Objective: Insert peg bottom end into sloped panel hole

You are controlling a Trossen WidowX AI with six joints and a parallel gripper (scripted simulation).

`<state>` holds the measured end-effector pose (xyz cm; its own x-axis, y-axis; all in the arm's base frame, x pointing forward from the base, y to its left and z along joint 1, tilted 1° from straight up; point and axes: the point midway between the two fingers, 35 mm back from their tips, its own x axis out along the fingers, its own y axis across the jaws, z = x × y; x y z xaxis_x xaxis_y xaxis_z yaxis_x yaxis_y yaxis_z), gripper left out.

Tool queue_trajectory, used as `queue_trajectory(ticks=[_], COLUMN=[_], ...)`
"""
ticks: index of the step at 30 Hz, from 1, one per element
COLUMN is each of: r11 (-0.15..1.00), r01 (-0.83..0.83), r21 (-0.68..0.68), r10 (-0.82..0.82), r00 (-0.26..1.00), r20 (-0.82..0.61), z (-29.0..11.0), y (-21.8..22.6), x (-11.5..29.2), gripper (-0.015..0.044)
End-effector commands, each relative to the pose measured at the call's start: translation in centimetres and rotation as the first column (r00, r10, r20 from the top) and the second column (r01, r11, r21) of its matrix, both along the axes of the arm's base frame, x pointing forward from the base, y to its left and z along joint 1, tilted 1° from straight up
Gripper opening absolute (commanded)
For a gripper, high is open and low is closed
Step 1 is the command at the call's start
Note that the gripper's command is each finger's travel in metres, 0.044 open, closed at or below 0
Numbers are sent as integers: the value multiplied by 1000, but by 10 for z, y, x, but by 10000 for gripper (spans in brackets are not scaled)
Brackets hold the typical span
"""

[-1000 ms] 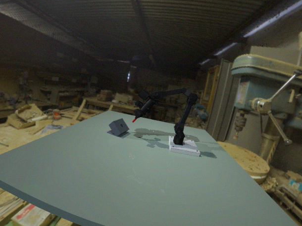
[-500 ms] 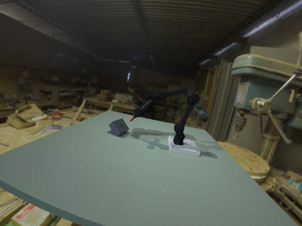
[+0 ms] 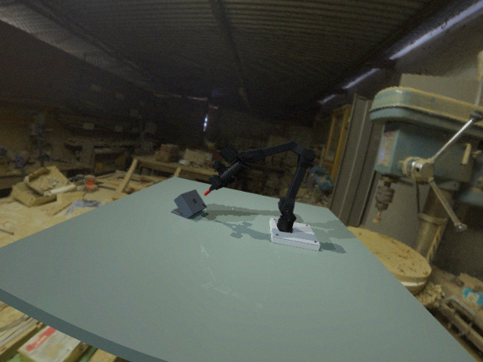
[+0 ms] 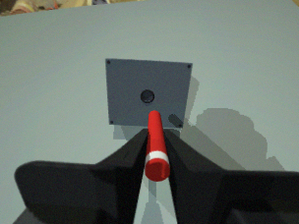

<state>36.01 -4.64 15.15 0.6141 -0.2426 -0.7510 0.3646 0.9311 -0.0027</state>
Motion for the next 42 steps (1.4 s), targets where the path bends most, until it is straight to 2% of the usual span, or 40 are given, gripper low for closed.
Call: queue_trajectory(ticks=[1, 42], r11=[1000, 1000], r01=[2, -3], r21=[1, 0], r10=[-2, 3], r00=[1000, 999], r20=[7, 46], z=[-4, -39], y=[0, -6], x=[4, 40], gripper=[0, 0])
